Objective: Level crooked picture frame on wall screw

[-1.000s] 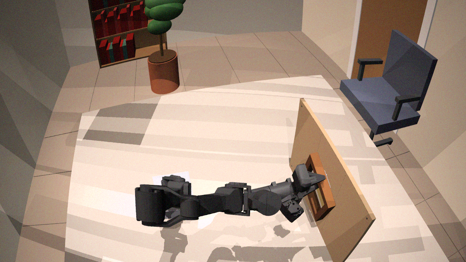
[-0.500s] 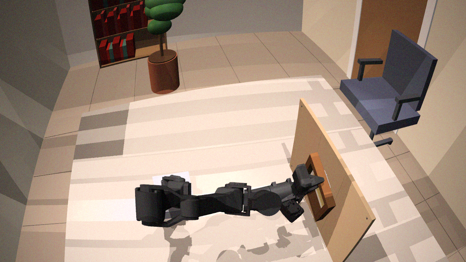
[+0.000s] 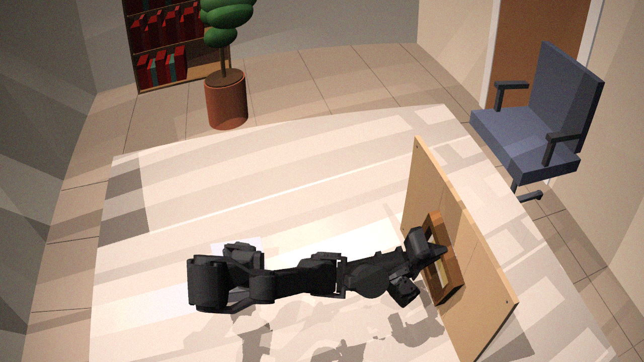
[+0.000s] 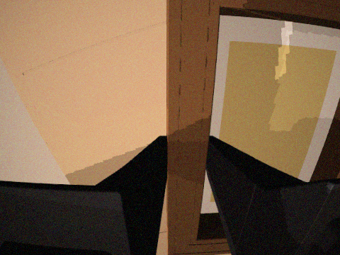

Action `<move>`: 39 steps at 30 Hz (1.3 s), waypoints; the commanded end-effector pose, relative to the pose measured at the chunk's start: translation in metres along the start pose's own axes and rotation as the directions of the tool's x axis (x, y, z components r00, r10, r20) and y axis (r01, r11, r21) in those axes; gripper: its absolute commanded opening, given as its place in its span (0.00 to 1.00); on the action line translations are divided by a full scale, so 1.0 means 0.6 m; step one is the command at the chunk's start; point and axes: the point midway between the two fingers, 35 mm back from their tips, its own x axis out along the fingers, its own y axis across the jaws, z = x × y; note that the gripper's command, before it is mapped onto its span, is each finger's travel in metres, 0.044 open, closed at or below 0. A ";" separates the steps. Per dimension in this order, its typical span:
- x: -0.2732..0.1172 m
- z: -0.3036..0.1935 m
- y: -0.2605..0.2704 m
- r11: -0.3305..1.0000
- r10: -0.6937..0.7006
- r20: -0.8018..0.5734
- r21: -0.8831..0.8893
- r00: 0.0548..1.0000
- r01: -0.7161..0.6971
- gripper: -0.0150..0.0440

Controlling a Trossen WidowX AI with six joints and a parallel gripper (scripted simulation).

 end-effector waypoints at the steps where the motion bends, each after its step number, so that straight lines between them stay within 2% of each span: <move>1: 0.000 0.001 0.000 1.000 -0.001 0.003 -0.004 1.000 0.001 0.25; 39: 0.000 0.000 0.012 1.000 -0.001 0.003 -0.004 1.000 0.001 0.25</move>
